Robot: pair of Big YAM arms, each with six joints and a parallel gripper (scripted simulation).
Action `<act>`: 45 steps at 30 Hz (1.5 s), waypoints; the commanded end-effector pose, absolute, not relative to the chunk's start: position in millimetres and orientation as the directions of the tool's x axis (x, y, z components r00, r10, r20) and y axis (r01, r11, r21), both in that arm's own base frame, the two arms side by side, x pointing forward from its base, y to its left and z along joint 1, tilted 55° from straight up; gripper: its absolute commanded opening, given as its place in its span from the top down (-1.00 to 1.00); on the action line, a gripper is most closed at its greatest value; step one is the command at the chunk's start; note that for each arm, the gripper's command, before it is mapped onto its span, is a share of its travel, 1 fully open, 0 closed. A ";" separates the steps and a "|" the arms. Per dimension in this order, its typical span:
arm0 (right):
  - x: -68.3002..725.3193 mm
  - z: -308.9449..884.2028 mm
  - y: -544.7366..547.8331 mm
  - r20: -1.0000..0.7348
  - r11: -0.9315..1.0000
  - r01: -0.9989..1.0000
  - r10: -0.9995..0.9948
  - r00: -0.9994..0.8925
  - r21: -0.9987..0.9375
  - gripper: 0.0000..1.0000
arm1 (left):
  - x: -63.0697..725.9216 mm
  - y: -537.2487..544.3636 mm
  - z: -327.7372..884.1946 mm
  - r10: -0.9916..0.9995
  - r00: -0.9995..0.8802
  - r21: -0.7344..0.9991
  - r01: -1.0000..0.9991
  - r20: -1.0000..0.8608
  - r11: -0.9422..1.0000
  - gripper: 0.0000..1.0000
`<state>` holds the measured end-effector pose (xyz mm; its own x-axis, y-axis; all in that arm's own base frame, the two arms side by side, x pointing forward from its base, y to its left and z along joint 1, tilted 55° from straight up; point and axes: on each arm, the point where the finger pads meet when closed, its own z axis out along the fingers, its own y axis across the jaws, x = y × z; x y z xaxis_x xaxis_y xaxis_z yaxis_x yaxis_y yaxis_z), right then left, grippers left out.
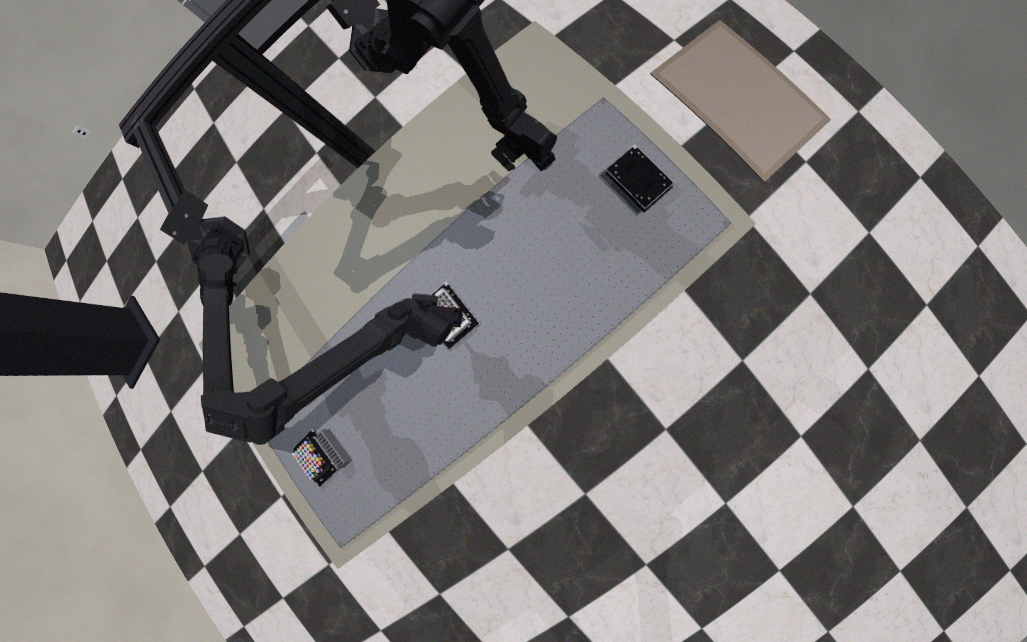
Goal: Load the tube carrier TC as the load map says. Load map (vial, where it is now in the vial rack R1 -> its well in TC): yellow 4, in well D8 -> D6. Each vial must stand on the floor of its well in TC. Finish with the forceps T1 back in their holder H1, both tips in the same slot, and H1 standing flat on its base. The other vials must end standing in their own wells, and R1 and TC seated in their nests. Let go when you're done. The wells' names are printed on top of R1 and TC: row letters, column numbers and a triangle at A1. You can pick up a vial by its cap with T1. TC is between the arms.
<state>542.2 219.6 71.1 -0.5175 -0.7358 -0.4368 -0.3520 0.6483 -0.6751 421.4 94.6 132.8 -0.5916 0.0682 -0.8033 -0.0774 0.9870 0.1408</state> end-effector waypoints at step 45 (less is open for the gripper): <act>526.1 87.3 230.0 -0.450 0.650 -0.355 -0.739 -0.501 -0.672 0.86 | 424.3 98.0 149.8 0.088 -0.552 0.159 -0.082 -0.829 0.984 -1.00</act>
<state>534.9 215.2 73.3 -0.5222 -0.7378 -0.4278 -0.3533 0.6437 -0.6789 421.4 94.6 132.8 -0.5916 0.0682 -0.8033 -0.0774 0.9870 0.1408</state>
